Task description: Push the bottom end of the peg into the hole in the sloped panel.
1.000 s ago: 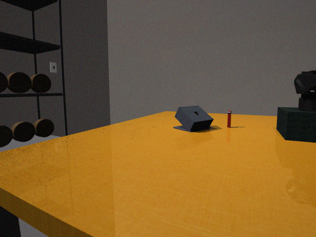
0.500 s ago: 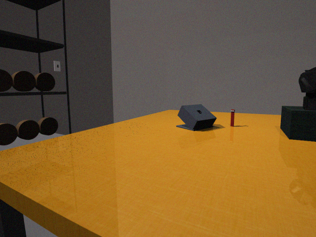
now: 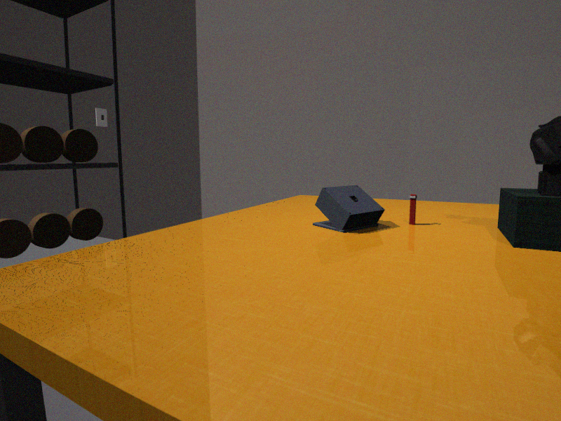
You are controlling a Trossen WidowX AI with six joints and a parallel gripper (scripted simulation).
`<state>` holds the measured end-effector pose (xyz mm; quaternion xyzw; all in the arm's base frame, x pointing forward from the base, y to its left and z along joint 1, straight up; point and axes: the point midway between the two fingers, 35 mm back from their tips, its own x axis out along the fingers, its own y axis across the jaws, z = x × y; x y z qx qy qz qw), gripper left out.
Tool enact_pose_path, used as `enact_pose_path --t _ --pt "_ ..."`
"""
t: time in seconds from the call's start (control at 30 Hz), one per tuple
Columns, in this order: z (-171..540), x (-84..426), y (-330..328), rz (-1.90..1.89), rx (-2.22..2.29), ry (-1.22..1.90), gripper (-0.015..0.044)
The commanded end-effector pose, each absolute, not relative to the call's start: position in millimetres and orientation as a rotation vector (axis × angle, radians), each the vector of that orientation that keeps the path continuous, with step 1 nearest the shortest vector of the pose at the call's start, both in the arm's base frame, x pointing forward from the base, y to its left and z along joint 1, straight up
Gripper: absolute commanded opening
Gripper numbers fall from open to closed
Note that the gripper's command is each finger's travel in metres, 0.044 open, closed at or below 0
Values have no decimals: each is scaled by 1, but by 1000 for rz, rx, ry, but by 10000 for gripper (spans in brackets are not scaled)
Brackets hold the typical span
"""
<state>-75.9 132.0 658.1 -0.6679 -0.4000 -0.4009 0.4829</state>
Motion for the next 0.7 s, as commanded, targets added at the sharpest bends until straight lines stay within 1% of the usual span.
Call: enact_pose_path --t 0.0,0.37,0.67 --pt "662 -38 94 -897 -1540 -881 440" --pt "652 36 30 -722 -1334 -698 440" --pt "630 100 -17 -598 -1163 -539 440"
